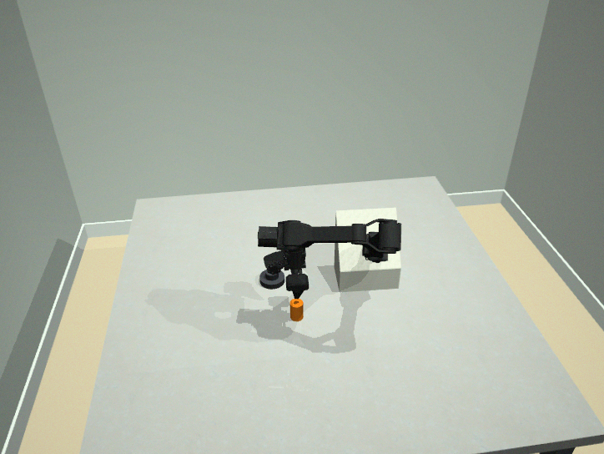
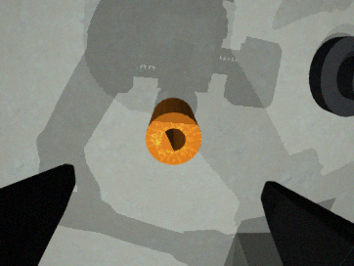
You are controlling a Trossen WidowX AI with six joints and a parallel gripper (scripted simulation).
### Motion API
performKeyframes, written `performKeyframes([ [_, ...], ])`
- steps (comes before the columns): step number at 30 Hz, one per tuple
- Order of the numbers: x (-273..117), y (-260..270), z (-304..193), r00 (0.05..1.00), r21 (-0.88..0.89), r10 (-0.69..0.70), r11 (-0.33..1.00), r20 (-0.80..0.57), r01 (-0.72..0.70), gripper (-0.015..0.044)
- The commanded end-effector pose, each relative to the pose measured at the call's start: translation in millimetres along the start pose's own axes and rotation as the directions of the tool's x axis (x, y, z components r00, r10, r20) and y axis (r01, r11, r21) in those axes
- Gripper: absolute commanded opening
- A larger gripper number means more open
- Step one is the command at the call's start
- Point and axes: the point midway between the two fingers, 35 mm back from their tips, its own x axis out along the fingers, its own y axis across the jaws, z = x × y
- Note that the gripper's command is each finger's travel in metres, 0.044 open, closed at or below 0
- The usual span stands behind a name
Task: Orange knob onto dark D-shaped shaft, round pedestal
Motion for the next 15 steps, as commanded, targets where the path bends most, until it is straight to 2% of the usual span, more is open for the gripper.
performKeyframes([
  [1,27.6,0.1,-3.6,1.0,0.011,-0.003,1.0,-0.011,0.003,0.044],
  [15,49.3,-0.9,-2.8,1.0,0.011,-0.003,1.0,-0.011,0.003,0.044],
])
